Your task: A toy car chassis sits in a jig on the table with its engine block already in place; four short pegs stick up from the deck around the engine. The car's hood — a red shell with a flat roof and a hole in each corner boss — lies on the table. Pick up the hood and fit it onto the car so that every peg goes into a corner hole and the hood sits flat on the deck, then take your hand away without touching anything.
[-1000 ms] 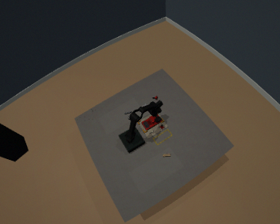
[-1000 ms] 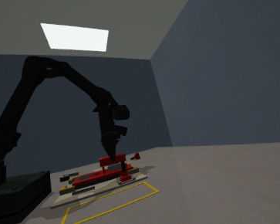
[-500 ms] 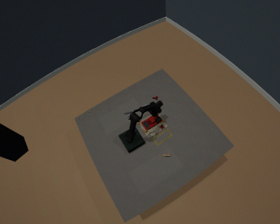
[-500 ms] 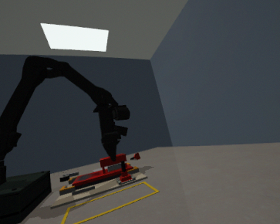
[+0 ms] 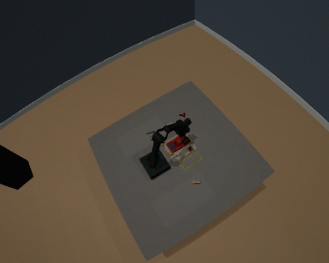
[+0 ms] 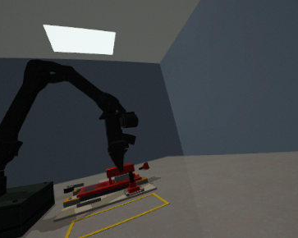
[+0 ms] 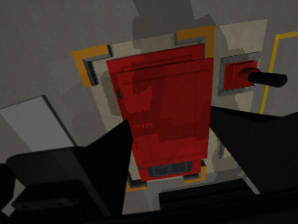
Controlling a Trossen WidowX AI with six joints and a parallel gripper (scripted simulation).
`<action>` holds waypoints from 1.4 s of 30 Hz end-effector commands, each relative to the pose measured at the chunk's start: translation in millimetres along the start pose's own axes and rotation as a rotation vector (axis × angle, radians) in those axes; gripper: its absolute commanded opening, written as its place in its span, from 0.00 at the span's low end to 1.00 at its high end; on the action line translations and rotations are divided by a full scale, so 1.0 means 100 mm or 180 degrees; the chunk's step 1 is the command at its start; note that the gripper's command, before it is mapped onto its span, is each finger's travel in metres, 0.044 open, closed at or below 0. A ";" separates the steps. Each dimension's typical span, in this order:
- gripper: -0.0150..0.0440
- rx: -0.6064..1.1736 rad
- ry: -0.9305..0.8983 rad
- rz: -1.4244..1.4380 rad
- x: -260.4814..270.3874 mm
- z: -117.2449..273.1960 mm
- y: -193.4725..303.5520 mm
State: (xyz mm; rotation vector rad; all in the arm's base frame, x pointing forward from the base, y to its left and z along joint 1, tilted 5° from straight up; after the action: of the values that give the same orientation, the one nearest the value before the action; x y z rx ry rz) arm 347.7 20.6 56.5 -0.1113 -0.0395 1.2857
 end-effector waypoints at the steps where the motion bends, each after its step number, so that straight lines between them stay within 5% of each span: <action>1: 0.25 -0.0002 -0.0020 0.0010 0.01 0.00 0.00; 42: 0.25 -0.0007 -0.0018 0.0008 0.01 -0.08 -0.01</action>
State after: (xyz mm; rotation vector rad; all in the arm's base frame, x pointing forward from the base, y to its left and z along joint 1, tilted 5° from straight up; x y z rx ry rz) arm 349.5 20.2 46.0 -0.1101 -0.0423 1.2878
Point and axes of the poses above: the point midway between the two fingers, 35 mm back from their tips, its own z axis back along the fingers, its own x axis across the jaws, y = z × x, the point moved 1 cm from there along z, back along the fingers, and after that the axes turned 6 degrees about -z, right-handed, at the moved point
